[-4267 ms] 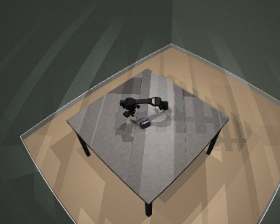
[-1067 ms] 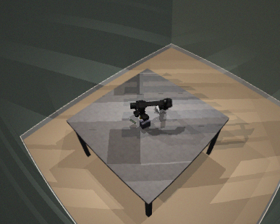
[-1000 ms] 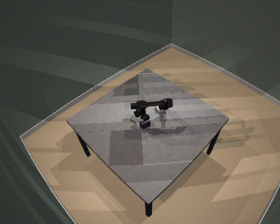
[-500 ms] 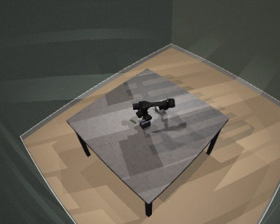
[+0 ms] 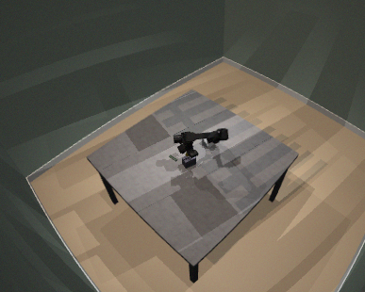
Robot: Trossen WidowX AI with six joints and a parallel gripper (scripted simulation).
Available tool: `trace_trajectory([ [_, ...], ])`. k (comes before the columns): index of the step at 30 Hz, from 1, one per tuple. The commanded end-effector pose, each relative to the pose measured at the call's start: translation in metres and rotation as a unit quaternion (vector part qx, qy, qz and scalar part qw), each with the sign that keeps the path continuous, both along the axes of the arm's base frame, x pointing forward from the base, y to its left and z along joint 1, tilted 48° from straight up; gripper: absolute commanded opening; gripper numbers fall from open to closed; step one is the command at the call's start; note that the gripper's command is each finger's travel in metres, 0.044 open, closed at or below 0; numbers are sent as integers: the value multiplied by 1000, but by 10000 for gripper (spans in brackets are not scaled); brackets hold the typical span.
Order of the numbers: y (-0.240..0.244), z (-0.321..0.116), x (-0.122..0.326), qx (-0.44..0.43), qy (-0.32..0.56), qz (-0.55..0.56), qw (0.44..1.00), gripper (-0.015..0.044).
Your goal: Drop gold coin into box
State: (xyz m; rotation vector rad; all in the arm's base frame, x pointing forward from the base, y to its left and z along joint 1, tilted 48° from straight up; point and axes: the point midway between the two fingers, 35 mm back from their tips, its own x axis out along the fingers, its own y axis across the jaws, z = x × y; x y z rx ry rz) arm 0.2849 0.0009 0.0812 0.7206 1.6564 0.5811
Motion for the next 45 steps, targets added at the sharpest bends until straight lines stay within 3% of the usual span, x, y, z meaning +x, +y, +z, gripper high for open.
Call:
trace_trajectory([
  [1,1,2,0,0,1,-2,1000,0],
  [37,15,-11,-2,0,1,-1,1000,0],
  [43,13,-11,-2,-2,2,1,1000,158],
  [45,13,-11,-2,-2,2,1,1000,161],
])
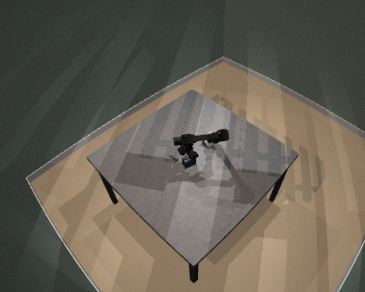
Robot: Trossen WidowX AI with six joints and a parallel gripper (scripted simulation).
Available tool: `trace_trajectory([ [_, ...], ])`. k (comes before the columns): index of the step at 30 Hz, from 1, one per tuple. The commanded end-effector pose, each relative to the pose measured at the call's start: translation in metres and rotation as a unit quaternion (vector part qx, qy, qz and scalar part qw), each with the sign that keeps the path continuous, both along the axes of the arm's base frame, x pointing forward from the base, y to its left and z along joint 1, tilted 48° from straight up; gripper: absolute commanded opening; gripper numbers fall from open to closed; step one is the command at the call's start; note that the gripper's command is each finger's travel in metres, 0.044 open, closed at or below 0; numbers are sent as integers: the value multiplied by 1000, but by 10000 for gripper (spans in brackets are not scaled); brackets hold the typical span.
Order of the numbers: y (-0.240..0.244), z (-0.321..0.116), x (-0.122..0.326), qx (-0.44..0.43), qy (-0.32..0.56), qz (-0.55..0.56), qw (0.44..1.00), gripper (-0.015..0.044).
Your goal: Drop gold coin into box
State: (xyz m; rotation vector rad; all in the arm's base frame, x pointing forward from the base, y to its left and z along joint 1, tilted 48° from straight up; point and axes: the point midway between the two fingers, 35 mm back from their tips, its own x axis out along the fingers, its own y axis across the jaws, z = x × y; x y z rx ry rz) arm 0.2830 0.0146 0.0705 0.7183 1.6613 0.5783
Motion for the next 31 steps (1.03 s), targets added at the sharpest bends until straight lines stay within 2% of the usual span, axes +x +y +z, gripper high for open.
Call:
trace_trajectory([
  [1,0,0,0,0,0,0,1000,161],
  [7,0,0,0,0,0,0,1000,161],
  [18,-27,23,5,0,18,-17,1000,440],
  [21,-40,34,6,1,37,-35,999,440],
  [31,-40,34,6,1,37,-35,999,440],
])
